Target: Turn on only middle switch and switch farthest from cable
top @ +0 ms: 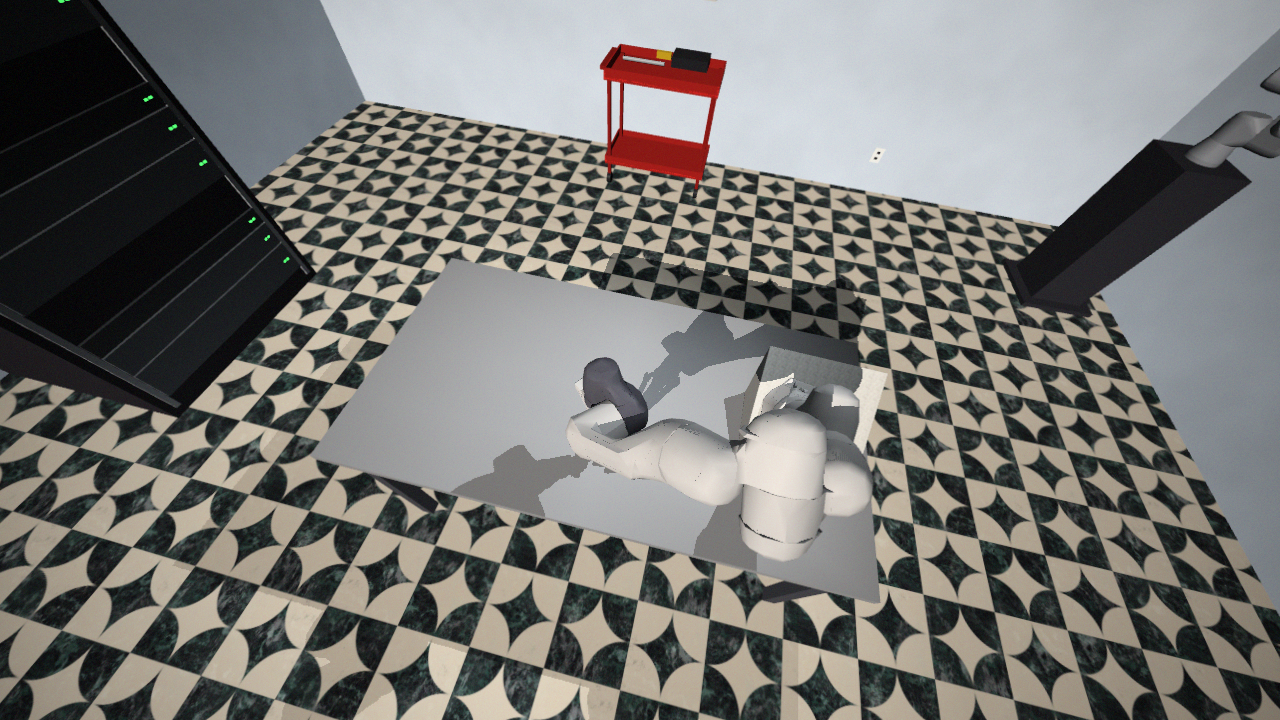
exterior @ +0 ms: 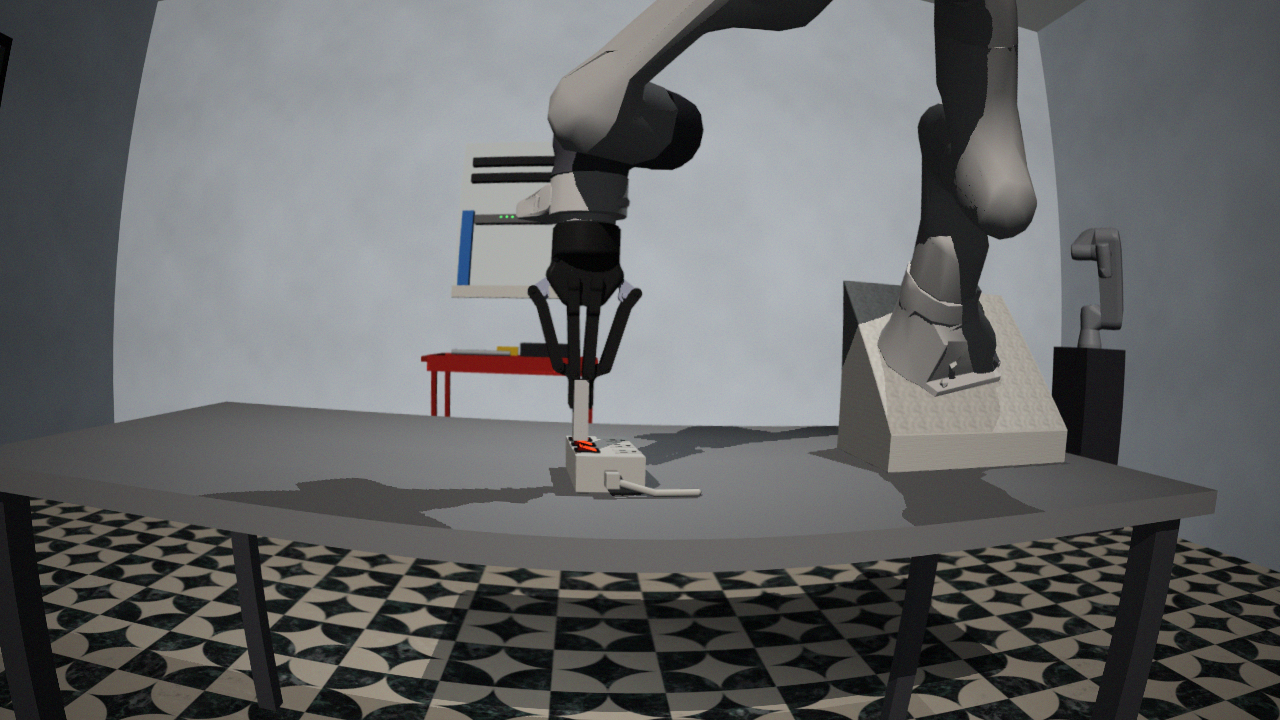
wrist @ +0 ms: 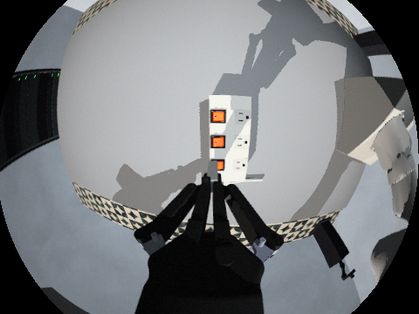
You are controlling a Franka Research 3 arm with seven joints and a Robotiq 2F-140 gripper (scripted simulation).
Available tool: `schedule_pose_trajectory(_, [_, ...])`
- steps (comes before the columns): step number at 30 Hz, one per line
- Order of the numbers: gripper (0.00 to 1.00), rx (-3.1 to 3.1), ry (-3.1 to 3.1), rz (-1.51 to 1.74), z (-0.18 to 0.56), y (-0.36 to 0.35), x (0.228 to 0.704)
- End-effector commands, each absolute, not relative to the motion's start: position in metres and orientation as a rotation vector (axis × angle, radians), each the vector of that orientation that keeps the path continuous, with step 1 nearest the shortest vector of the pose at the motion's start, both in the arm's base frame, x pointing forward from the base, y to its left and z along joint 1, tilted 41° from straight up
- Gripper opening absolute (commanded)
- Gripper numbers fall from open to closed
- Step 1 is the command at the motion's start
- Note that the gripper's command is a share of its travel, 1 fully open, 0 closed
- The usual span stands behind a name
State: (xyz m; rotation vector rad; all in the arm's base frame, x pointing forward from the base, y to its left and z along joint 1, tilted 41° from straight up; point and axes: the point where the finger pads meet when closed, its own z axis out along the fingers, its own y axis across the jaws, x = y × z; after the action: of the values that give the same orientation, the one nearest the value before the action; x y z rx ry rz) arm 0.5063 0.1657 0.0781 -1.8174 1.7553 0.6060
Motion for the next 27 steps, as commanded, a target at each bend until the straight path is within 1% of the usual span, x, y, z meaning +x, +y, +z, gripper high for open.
schedule_pose_trajectory(1, [0.0,-1.822,1.75,0.603,0.078,0.1671,0.5072])
schedule_pose_trajectory(27, [0.0,-1.822,1.75,0.603,0.0709,0.1733,0.5076])
